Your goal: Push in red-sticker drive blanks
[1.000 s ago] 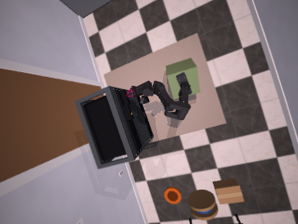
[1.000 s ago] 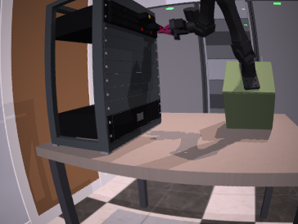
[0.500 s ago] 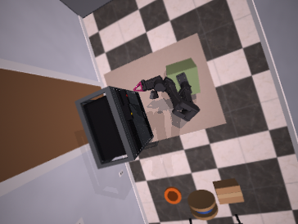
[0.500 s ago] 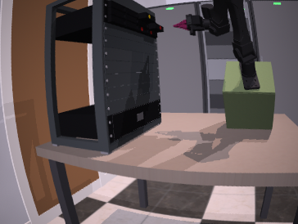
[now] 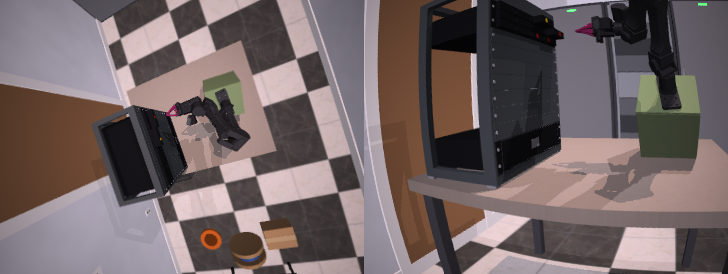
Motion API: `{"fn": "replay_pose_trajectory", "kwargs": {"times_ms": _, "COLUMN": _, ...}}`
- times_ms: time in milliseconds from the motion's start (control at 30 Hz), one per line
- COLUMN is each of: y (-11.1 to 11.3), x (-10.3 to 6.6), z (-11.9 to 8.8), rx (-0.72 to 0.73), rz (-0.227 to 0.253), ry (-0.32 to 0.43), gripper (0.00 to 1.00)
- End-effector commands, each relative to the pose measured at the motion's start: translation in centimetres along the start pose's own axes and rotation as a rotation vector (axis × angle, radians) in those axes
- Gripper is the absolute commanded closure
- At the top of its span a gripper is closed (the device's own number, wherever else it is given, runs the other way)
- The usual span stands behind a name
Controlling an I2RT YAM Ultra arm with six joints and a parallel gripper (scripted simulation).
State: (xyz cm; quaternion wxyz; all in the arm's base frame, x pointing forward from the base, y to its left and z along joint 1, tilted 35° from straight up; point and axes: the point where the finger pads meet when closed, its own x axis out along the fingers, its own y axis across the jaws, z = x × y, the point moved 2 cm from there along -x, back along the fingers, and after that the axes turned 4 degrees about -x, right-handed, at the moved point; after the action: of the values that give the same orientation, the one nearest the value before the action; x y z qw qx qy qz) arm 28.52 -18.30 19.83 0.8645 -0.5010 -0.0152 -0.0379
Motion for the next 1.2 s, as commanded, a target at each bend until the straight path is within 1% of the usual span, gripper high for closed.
{"fn": "replay_pose_trajectory", "kwargs": {"times_ms": 0, "y": -0.2, "x": 1.9, "z": -0.7, "rx": 0.017, "rz": 0.004, "ry": 0.022, "gripper": 1.0}}
{"fn": "replay_pose_trajectory", "kwargs": {"times_ms": 133, "y": -0.1, "x": 5.4, "z": -0.8, "rx": 0.016, "rz": 0.005, "ry": 0.022, "gripper": 1.0}}
{"fn": "replay_pose_trajectory", "kwargs": {"times_ms": 167, "y": -0.1, "x": 6.0, "z": -0.8, "rx": 0.016, "rz": 0.005, "ry": 0.023, "gripper": 1.0}}
{"fn": "replay_pose_trajectory", "kwargs": {"times_ms": 233, "y": -0.1, "x": 6.6, "z": -0.8, "rx": 0.021, "rz": 0.005, "ry": 0.023, "gripper": 1.0}}
{"fn": "replay_pose_trajectory", "kwargs": {"times_ms": 333, "y": -0.1, "x": 6.6, "z": -0.8, "rx": 0.022, "rz": 0.005, "ry": 0.023, "gripper": 1.0}}
{"fn": "replay_pose_trajectory", "kwargs": {"times_ms": 367, "y": -1.5, "x": 6.1, "z": -0.6, "rx": -0.001, "rz": -0.028, "ry": 0.025, "gripper": 1.0}}
{"fn": "replay_pose_trajectory", "kwargs": {"times_ms": 767, "y": -1.4, "x": 6.0, "z": -0.6, "rx": 0.001, "rz": -0.026, "ry": 0.025, "gripper": 1.0}}
{"fn": "replay_pose_trajectory", "kwargs": {"times_ms": 800, "y": -1.4, "x": 6.1, "z": -0.7, "rx": 0.002, "rz": -0.025, "ry": 0.027, "gripper": 1.0}}
{"fn": "replay_pose_trajectory", "kwargs": {"times_ms": 833, "y": -0.9, "x": 6.2, "z": -1.2, "rx": 0.015, "rz": -0.014, "ry": 0.034, "gripper": 1.0}}
{"fn": "replay_pose_trajectory", "kwargs": {"times_ms": 900, "y": -0.9, "x": 6.2, "z": -1.2, "rx": 0.015, "rz": -0.014, "ry": 0.034, "gripper": 1.0}}
{"fn": "replay_pose_trajectory", "kwargs": {"times_ms": 933, "y": -0.6, "x": 6.2, "z": -1.7, "rx": 0.024, "rz": -0.005, "ry": 0.04, "gripper": 1.0}}
{"fn": "replay_pose_trajectory", "kwargs": {"times_ms": 1067, "y": -0.8, "x": 6.3, "z": -1.8, "rx": 0.019, "rz": -0.006, "ry": 0.026, "gripper": 1.0}}
{"fn": "replay_pose_trajectory", "kwargs": {"times_ms": 1100, "y": -1.4, "x": 6.2, "z": -1.4, "rx": 0.005, "rz": -0.02, "ry": 0.019, "gripper": 1.0}}
{"fn": "replay_pose_trajectory", "kwargs": {"times_ms": 1167, "y": -1.5, "x": 6.1, "z": -1.2, "rx": 0.003, "rz": -0.023, "ry": 0.018, "gripper": 1.0}}
